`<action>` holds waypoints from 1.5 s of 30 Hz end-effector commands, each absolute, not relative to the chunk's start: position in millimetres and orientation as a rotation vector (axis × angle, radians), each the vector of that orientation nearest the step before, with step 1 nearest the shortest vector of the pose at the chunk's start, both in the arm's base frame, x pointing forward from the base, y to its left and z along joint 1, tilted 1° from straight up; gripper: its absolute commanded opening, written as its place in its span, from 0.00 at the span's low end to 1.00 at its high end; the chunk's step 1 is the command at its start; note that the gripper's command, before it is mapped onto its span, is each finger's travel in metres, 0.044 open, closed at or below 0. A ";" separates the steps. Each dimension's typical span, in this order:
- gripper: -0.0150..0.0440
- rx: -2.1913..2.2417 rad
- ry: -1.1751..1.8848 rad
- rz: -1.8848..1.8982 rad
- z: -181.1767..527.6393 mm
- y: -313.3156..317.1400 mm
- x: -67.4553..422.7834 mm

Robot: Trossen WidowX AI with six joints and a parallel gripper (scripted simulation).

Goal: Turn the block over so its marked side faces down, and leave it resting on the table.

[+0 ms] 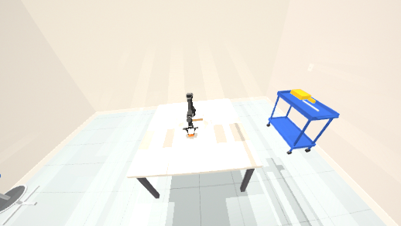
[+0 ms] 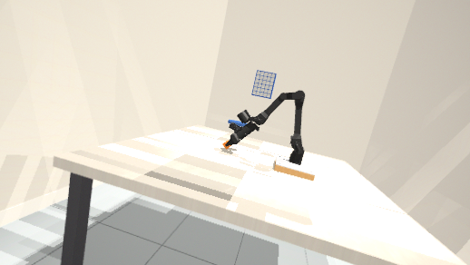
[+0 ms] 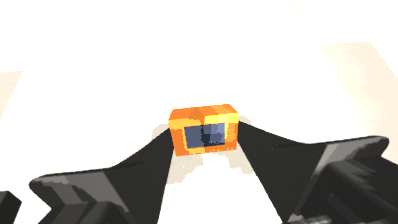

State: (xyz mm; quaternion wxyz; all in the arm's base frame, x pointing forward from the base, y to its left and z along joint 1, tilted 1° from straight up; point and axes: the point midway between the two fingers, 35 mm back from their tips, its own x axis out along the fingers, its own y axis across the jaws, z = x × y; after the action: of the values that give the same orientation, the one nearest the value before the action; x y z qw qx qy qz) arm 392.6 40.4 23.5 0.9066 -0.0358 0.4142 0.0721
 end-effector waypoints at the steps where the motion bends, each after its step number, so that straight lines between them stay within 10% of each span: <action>1: 0.25 -0.062 0.815 0.152 11.7 41.1 392.5; 45: 0.25 -0.026 0.347 0.161 5.8 39.5 375.0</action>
State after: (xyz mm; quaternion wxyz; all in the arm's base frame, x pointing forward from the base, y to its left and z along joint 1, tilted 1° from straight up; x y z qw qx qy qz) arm 377.3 39.0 7.1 0.9821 -0.0158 0.1706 0.0781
